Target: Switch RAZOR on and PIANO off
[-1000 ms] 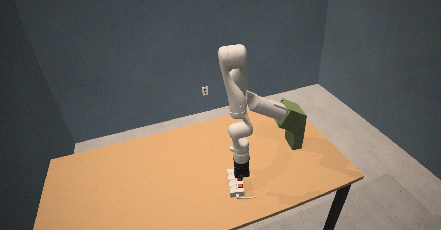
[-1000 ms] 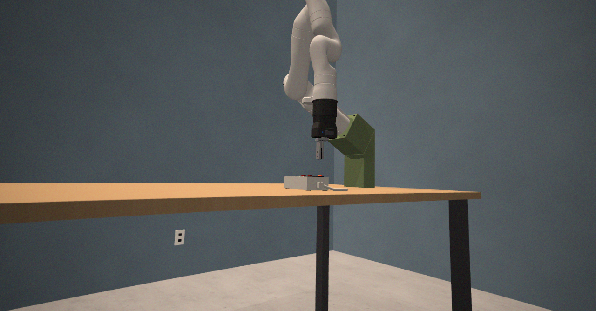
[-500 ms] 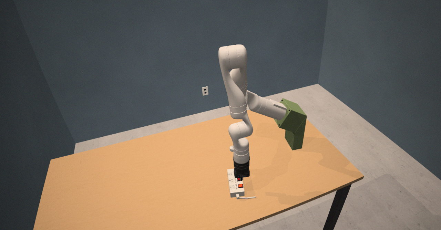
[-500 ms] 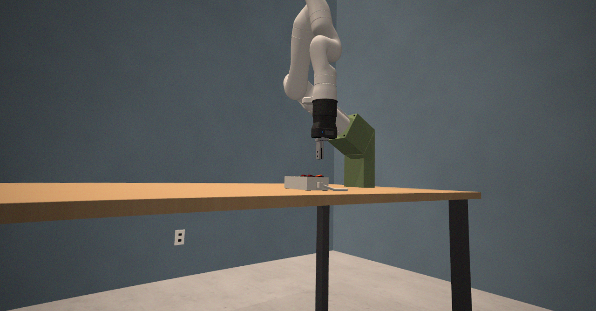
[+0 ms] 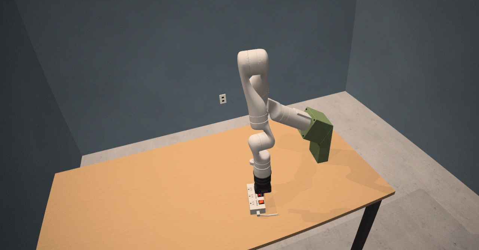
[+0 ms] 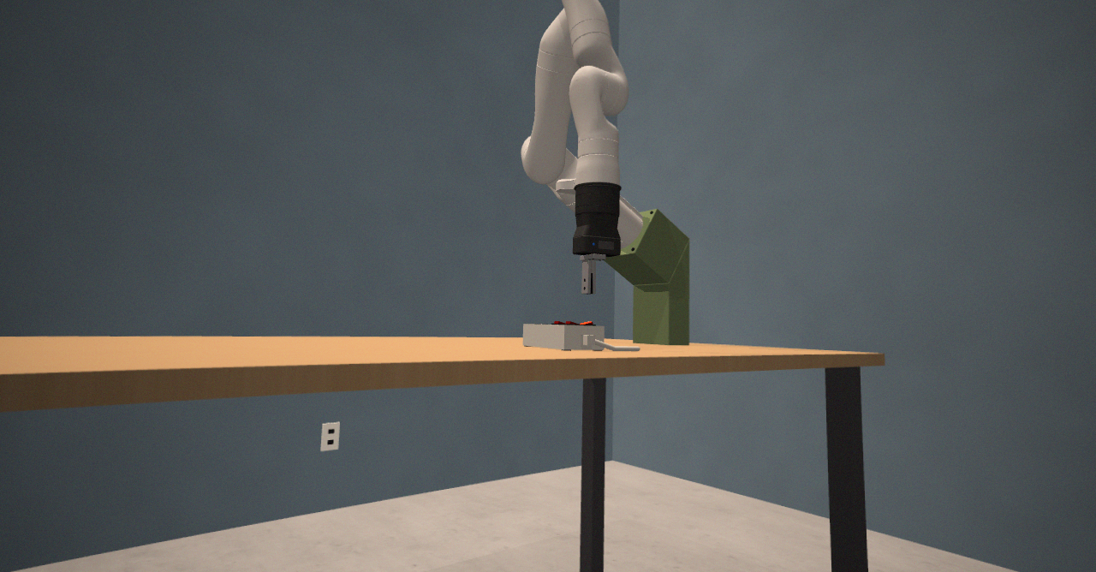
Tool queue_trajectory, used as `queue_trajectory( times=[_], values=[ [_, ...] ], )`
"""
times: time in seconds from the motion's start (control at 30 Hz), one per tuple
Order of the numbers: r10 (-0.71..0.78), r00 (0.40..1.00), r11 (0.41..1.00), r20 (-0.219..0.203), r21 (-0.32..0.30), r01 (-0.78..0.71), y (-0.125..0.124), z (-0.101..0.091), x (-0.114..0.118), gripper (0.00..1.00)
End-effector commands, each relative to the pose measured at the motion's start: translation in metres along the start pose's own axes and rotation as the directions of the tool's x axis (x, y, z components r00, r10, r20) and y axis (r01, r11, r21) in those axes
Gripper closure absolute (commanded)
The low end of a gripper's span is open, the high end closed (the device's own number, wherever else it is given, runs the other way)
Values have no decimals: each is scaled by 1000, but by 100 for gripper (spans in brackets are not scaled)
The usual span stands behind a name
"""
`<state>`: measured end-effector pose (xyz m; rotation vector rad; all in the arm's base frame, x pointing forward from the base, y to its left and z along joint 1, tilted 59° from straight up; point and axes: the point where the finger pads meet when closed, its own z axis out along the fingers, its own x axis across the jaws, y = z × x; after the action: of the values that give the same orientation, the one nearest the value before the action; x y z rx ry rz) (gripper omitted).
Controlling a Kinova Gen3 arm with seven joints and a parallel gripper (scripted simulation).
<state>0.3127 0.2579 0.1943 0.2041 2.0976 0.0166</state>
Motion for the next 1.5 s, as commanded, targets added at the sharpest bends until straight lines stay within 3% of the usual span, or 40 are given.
queue_trajectory(
  times=[0.0,1.47],
  values=[
    [0,1000,1000,1,1,0,0,2,0,100],
    [0,1000,1000,1,1,0,0,42,0,100]
  ],
)
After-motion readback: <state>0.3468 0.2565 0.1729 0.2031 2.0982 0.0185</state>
